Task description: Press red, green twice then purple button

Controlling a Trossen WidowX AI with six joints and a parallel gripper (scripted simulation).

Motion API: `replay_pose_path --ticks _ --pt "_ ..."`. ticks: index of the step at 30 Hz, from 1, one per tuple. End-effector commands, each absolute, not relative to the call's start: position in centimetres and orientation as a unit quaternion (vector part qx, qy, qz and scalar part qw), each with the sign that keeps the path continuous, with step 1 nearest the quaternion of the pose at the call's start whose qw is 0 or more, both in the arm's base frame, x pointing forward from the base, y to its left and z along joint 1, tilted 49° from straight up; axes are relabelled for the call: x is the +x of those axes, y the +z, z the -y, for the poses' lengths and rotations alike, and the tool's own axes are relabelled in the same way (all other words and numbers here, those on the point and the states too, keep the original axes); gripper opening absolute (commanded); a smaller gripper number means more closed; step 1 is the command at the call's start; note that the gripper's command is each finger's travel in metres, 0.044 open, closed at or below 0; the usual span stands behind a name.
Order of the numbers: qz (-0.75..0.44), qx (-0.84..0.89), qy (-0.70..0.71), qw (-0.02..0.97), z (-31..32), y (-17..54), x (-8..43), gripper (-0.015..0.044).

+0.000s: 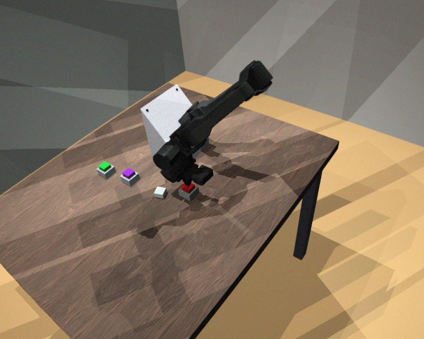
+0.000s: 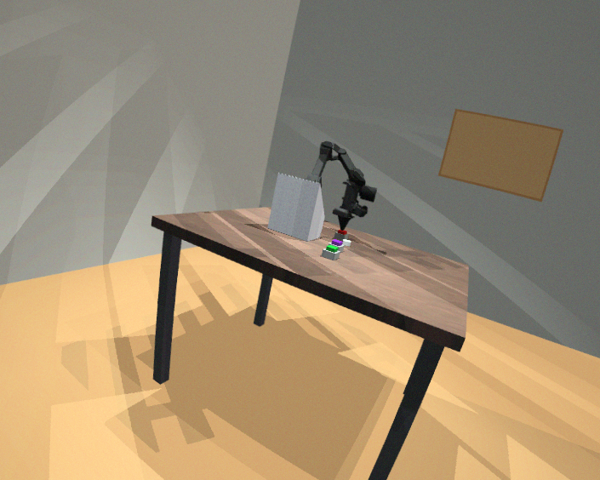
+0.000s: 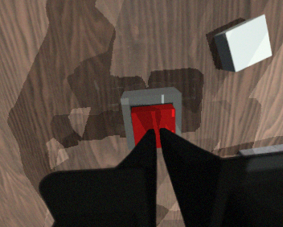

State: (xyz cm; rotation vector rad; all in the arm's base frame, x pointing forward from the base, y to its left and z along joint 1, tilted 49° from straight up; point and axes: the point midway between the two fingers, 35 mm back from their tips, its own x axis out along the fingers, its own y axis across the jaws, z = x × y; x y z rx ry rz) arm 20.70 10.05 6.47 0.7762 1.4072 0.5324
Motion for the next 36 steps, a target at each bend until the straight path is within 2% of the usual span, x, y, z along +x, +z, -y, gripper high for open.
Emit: replay_pose_path --ticks 1,5,11,18,28,36 --pt "-0.619 0.344 0.236 0.666 -8.4 8.1 20.6 0.002" --pt "-0.619 0.344 0.235 0.666 -8.1 8.3 20.6 0.002" --pt "-0.62 0.343 0.234 0.666 -3.8 12.1 19.9 0.002" --pt "-0.62 0.343 0.233 0.666 -3.2 12.0 20.3 0.002" --pt "-0.623 0.335 0.218 0.673 5.9 6.4 26.3 0.002" --pt "-0.624 0.333 0.218 0.672 13.6 -1.4 27.5 0.002"
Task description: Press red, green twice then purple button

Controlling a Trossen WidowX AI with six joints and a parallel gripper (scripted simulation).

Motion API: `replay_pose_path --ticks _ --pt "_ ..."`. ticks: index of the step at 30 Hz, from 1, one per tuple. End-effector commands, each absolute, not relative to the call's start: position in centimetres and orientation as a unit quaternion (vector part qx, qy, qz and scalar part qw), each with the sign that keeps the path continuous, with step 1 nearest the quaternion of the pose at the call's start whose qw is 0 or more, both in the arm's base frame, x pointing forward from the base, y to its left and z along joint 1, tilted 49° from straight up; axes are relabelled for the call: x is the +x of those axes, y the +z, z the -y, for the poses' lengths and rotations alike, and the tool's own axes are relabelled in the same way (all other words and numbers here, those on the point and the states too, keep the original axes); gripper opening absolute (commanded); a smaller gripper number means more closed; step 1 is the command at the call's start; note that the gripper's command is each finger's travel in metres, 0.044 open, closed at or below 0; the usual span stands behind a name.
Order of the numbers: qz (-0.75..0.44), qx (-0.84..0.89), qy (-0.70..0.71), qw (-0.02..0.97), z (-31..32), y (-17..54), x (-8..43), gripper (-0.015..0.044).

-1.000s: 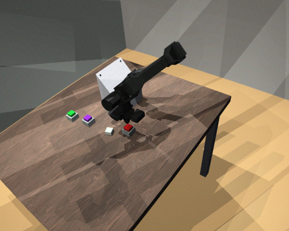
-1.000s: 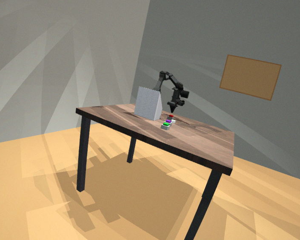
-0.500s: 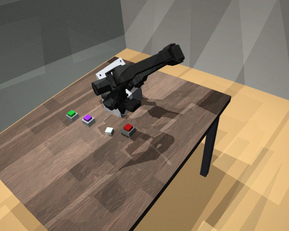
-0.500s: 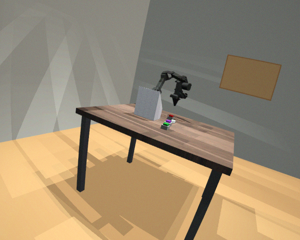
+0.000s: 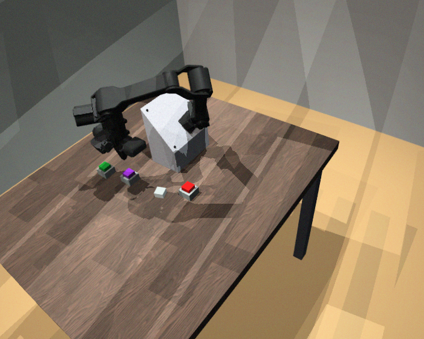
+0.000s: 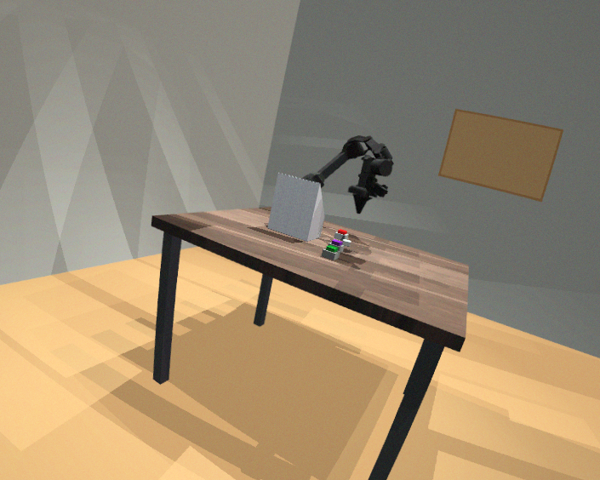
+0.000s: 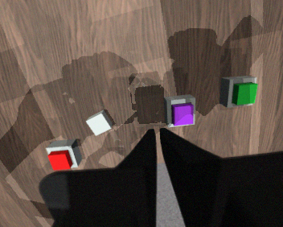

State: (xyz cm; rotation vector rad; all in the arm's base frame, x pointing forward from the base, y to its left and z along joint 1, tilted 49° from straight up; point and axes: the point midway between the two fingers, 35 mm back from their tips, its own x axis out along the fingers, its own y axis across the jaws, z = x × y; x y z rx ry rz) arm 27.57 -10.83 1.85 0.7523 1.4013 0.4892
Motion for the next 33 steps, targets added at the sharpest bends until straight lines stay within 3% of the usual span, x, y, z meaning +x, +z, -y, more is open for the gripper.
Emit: replay_pose_path --ticks 1,9,16,21,33 --pt "-0.623 0.334 0.219 0.672 14.4 -2.6 27.4 0.002" --pt "-0.619 0.337 0.23 0.671 19.5 -11.8 25.0 0.002" --pt "-0.619 0.337 0.23 0.671 19.6 -12.0 24.9 0.002" --pt "-0.619 0.337 0.231 0.671 15.3 -16.0 25.7 0.002" --pt "-0.618 0.338 0.231 0.671 14.3 -16.9 25.9 0.002"
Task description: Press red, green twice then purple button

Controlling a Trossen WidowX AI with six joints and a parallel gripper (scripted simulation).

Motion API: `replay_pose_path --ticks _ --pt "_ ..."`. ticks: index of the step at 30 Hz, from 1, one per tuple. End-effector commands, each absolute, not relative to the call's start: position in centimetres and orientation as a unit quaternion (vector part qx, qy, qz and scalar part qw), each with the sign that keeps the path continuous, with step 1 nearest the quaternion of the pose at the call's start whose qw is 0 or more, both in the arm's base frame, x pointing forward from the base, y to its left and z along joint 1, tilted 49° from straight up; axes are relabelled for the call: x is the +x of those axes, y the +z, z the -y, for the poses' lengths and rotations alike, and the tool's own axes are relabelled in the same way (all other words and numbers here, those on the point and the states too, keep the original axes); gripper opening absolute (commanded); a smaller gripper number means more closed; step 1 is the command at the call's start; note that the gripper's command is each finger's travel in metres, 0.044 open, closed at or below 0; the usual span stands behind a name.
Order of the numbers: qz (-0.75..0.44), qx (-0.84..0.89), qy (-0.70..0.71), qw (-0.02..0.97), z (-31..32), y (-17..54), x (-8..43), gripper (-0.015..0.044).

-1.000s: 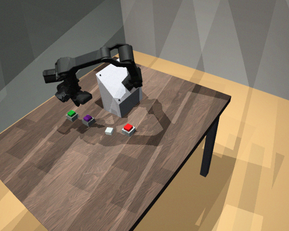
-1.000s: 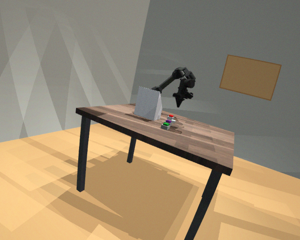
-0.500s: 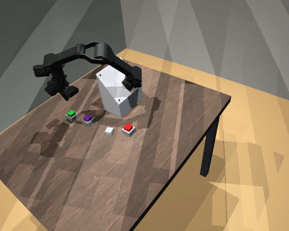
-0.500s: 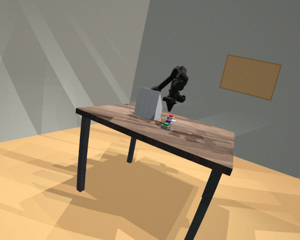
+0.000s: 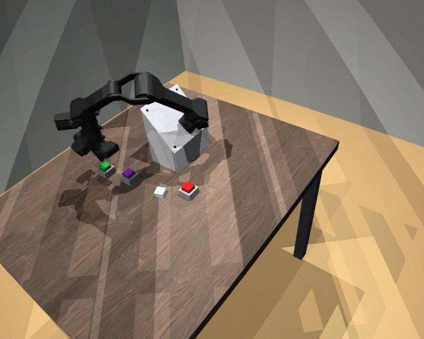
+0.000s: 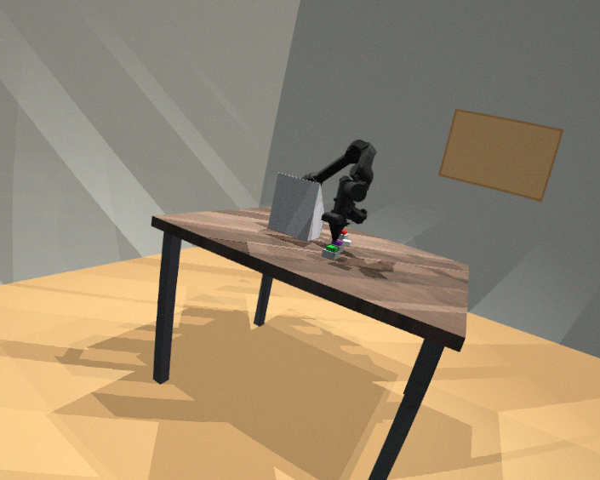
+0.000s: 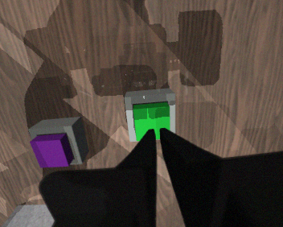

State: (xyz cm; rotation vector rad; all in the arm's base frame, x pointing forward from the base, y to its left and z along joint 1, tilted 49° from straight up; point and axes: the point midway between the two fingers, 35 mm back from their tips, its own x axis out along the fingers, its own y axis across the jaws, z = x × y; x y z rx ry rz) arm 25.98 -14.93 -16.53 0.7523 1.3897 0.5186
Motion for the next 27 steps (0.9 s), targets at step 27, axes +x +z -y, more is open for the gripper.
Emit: replay_pose_path --ticks 27 --pt "-0.618 0.338 0.232 0.671 12.5 -18.5 26.2 0.002"
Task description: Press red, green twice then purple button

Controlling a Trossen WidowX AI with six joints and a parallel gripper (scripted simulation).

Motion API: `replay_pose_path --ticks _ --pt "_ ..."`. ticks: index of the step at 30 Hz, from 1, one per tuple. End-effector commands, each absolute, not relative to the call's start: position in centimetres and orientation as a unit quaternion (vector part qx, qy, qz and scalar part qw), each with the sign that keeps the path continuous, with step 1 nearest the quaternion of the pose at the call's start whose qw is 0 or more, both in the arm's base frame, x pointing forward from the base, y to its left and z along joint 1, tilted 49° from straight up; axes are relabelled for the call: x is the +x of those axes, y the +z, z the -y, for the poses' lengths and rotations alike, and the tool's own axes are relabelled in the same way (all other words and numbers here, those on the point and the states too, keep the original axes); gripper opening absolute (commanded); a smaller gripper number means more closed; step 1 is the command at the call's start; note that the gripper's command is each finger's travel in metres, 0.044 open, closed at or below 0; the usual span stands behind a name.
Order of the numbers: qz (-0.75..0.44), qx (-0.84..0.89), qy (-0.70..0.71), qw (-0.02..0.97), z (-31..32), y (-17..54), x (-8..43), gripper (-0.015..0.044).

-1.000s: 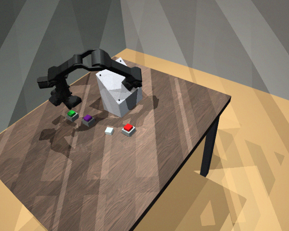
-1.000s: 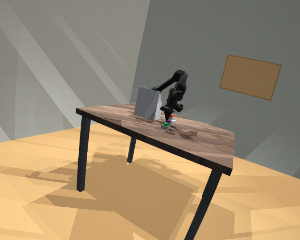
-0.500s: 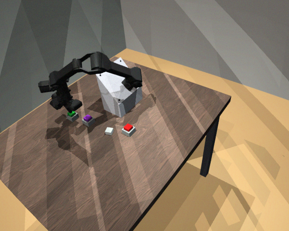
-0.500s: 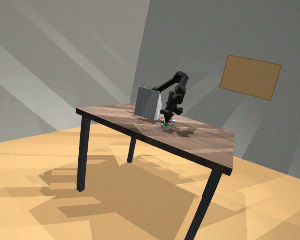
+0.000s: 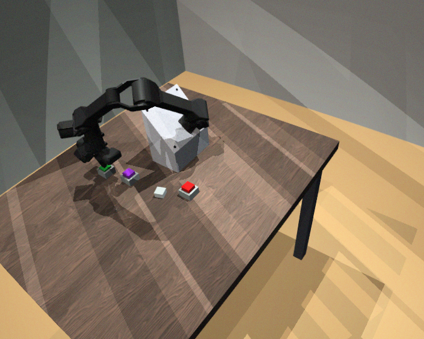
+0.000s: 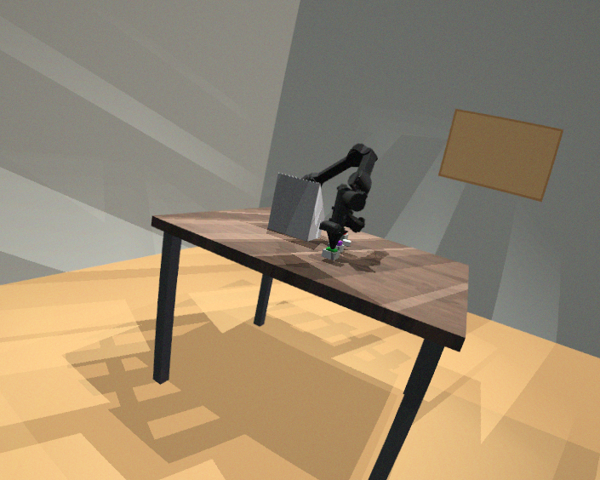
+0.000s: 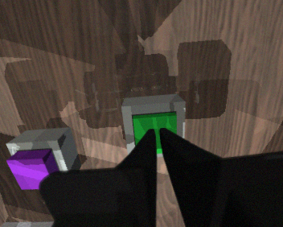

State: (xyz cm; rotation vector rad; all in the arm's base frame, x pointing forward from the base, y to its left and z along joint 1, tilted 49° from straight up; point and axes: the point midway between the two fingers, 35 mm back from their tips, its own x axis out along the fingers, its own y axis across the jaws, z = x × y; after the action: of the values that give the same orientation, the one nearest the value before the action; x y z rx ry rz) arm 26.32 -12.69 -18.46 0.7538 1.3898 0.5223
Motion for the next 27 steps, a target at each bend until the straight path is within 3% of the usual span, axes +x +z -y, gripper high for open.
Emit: replay_pose_path --ticks 1,12,27 --pt "-0.618 0.338 0.232 0.671 12.5 -18.5 26.2 0.002" --pt "-0.618 0.338 0.231 0.671 15.1 -16.2 25.8 0.002" --pt "-0.618 0.338 0.231 0.671 13.9 -17.3 26.0 0.002"
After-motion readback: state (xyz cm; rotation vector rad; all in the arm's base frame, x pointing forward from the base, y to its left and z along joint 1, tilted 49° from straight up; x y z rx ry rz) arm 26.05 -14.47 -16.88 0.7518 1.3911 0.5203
